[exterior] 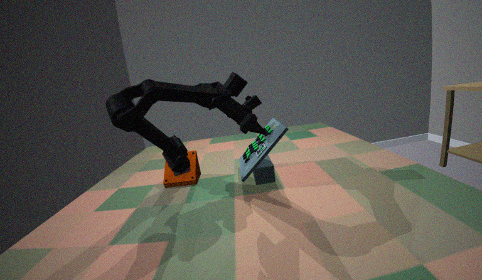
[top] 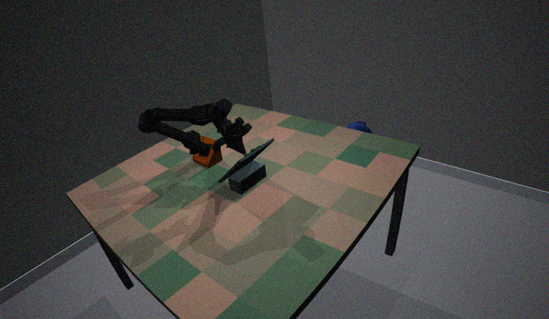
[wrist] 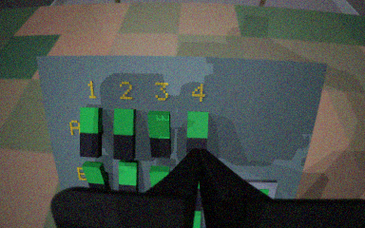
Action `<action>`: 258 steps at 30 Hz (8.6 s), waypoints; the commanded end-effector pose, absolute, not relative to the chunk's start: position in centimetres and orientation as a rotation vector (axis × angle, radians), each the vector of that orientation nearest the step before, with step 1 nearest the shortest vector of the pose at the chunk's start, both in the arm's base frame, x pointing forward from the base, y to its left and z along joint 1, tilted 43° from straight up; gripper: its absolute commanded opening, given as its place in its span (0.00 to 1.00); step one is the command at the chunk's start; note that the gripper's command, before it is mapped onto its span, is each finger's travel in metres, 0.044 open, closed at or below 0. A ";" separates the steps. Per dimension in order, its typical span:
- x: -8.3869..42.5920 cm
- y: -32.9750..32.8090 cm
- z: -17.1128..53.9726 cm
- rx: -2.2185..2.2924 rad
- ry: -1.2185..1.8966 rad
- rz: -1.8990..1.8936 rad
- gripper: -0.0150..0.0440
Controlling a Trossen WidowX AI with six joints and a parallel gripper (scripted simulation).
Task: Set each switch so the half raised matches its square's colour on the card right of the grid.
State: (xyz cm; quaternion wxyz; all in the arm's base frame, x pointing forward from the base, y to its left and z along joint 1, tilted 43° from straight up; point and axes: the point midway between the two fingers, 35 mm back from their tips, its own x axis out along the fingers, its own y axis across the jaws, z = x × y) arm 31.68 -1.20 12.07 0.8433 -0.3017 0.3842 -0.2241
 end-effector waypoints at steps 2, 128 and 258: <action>31.7 -1.2 12.0 -0.639 0.813 -0.466 0.25; 26.3 1.6 2.8 -0.636 0.814 -0.464 0.25; 25.4 -3.8 7.8 -0.641 0.815 -0.466 0.25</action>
